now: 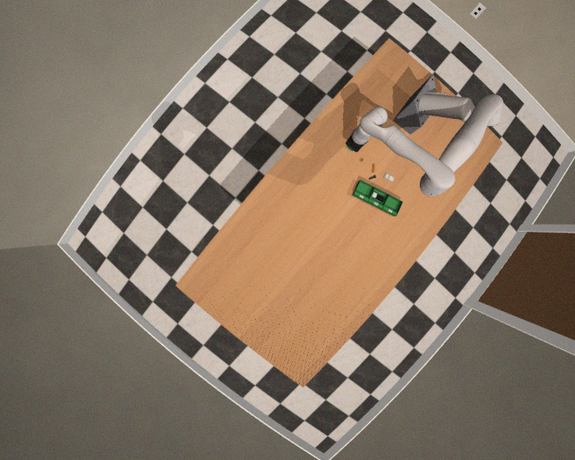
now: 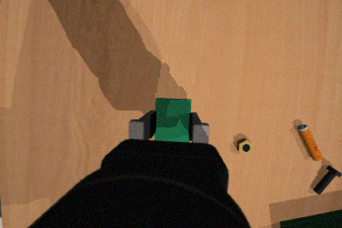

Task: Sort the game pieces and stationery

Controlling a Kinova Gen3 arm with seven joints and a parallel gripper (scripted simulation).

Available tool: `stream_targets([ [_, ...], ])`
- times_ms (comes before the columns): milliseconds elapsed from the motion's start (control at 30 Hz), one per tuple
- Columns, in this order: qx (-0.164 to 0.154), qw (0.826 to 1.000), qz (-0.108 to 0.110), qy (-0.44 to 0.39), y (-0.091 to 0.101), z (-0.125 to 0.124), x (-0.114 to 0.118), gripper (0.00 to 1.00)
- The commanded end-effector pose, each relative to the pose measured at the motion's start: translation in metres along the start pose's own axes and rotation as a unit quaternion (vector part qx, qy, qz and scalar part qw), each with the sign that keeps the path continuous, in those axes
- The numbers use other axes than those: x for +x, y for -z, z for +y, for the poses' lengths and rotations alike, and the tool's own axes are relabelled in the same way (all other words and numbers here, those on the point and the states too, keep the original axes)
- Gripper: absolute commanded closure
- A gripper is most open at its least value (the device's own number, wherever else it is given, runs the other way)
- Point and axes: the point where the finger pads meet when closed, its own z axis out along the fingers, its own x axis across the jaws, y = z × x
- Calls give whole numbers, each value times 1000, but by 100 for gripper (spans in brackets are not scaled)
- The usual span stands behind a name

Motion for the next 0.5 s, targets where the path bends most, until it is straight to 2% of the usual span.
stream_targets([
  [0,-5,1000,-2,0,8,4,-1,30],
  [467,-5,1000,-2,0,52,3,-1,30],
])
